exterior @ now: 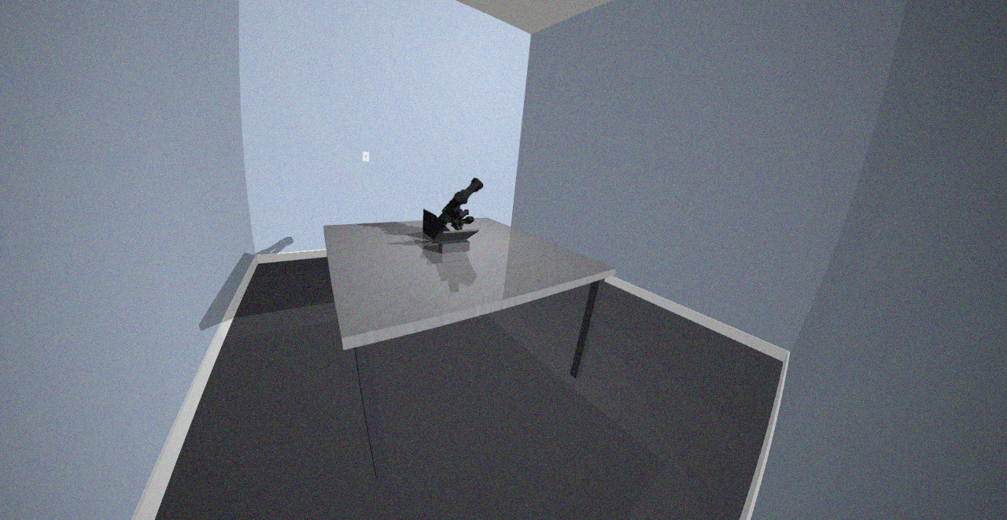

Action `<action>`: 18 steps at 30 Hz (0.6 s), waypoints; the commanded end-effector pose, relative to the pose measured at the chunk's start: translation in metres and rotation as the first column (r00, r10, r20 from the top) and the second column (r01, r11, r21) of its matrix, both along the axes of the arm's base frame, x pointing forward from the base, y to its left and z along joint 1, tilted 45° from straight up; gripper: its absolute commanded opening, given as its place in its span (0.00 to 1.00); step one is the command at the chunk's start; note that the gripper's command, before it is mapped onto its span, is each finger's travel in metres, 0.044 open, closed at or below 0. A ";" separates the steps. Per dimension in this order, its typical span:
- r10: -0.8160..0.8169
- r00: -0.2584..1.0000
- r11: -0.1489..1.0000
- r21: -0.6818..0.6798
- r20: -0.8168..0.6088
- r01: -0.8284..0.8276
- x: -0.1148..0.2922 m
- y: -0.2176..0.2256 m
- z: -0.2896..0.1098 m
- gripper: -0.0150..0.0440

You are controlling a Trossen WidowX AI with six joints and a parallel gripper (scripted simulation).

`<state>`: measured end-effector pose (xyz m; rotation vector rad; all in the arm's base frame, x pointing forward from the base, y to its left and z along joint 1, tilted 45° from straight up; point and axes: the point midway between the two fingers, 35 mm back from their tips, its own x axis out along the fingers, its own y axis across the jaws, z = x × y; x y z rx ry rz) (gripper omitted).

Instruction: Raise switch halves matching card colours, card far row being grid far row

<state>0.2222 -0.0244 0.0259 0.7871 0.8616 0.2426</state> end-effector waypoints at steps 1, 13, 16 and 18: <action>-0.004 1.000 1.000 -0.003 -0.004 0.004 0.000 0.000 -0.001 0.25; -0.004 1.000 1.000 -0.003 -0.004 0.004 0.001 0.000 -0.002 0.25; -0.004 1.000 1.000 -0.003 -0.004 0.004 0.002 0.001 -0.002 0.25; -0.004 1.000 1.000 -0.003 -0.004 0.004 0.002 0.001 -0.002 0.25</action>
